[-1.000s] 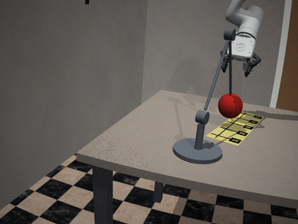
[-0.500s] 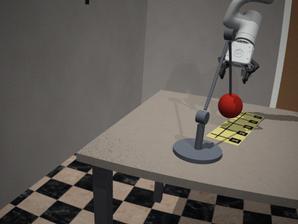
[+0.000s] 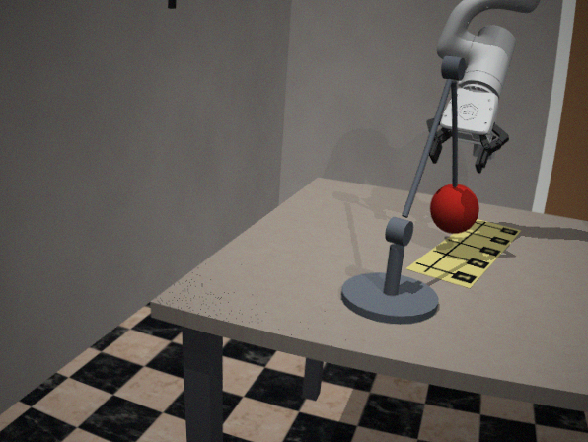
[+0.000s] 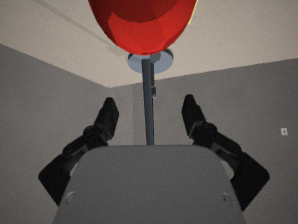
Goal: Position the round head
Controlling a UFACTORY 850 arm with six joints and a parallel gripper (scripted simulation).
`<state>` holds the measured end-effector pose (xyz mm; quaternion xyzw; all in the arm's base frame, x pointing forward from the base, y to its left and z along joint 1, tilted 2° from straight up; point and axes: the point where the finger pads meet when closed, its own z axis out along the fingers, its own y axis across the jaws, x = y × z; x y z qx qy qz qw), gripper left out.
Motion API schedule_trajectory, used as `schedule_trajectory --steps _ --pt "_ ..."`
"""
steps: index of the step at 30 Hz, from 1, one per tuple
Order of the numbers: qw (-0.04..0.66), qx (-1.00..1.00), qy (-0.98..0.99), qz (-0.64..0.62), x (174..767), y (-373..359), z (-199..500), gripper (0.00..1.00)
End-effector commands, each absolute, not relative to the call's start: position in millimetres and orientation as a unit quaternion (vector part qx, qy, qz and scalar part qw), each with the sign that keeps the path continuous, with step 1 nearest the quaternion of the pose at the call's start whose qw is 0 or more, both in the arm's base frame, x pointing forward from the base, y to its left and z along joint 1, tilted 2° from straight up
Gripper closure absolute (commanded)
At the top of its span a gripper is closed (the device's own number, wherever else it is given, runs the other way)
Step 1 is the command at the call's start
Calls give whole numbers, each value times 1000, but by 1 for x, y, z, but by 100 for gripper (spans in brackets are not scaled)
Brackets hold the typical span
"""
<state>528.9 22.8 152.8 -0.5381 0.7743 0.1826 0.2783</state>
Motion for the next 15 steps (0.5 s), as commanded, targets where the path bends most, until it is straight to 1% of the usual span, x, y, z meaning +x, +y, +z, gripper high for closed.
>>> schedule_trajectory --steps 1,5,6,15 --pt "279 -538 774 182 531 25 151 0" --pt "280 -538 774 182 532 26 150 0" --pt "280 -538 774 182 532 26 150 100" --pt "280 -538 774 182 531 25 151 100"
